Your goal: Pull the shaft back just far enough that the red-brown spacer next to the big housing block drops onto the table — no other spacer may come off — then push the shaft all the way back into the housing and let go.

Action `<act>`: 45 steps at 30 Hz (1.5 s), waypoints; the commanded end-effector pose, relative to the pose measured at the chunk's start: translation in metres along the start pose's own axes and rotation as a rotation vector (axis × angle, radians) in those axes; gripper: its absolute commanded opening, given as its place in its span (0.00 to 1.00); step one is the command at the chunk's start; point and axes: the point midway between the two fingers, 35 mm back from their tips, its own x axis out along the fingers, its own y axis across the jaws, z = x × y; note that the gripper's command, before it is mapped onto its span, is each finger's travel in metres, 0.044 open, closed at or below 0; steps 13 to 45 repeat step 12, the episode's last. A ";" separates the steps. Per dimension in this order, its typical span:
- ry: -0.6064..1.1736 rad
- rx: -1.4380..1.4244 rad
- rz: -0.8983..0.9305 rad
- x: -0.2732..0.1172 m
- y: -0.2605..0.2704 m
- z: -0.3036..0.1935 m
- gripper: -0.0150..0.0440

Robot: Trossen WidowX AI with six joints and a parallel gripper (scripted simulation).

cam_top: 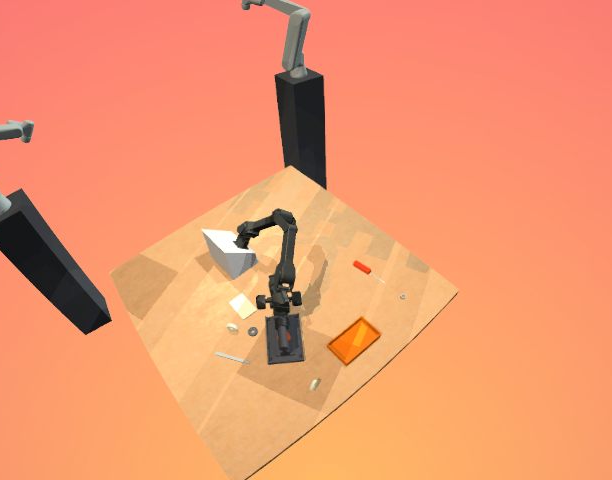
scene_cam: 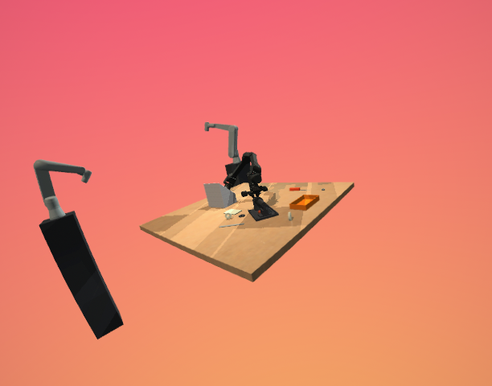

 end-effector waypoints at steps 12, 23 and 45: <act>-0.002 -0.001 -0.001 -0.007 0.000 0.001 0.88; -0.002 -0.001 -0.001 -0.007 0.000 0.001 0.88; -0.002 -0.001 -0.001 -0.007 0.000 0.001 0.88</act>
